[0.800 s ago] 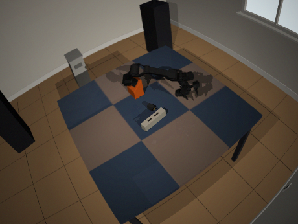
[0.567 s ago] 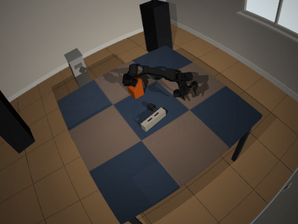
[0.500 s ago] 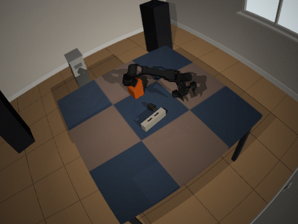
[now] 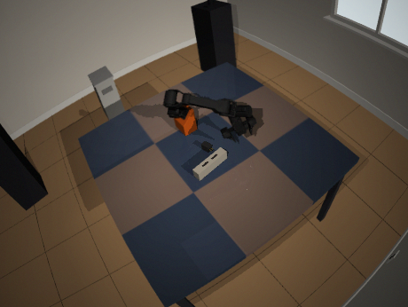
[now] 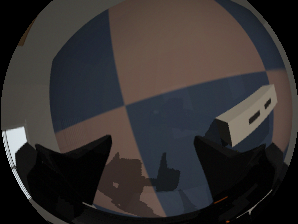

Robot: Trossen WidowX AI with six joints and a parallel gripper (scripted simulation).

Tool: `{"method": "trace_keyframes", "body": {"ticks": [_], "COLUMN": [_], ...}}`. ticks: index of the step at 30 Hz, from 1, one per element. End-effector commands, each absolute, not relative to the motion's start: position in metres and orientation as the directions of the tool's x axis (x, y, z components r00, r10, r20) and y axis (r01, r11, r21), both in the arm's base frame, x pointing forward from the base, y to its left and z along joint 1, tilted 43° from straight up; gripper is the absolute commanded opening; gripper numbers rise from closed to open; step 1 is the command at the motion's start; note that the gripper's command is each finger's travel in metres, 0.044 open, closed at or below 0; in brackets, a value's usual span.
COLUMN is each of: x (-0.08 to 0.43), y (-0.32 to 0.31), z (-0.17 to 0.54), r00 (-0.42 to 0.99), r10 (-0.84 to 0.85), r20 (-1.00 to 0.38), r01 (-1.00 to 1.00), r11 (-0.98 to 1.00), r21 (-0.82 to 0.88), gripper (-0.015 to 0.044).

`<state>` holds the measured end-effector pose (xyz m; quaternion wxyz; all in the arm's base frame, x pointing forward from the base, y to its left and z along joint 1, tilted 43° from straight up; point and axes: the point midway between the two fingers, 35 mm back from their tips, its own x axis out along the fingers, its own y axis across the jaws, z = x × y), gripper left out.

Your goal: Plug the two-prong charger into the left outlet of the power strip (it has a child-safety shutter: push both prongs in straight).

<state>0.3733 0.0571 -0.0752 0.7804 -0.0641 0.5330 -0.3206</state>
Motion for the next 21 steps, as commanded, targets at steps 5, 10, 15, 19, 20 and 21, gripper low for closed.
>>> {"method": "trace_keyframes", "body": {"ticks": [5,10,15,19,20,21], "x": [0.342,0.321,0.300,0.282,0.278,0.273], "y": [0.030,0.013,-0.002,-0.014,-0.017,-0.020], "z": [-0.056,-0.044,-0.033,-0.025,-0.023,-0.021], "r00": [0.144,0.090,0.034,-0.010,-0.021,-0.032], "r10": [-0.606,-0.626,-0.643,-0.656,-0.658,-0.661], "r20": [-0.783,-0.775,-0.765,-0.755,-0.752,-0.750], "r01": [0.318,0.235,0.146,0.072,0.054,0.035], "r11": [0.777,0.769,0.760,0.753,0.751,0.749], "r21": [-0.543,-0.594,-0.633,-0.655,-0.659,-0.662], "gripper": [0.0440,0.0440,0.0440,0.0440,0.0440,0.0440]}}
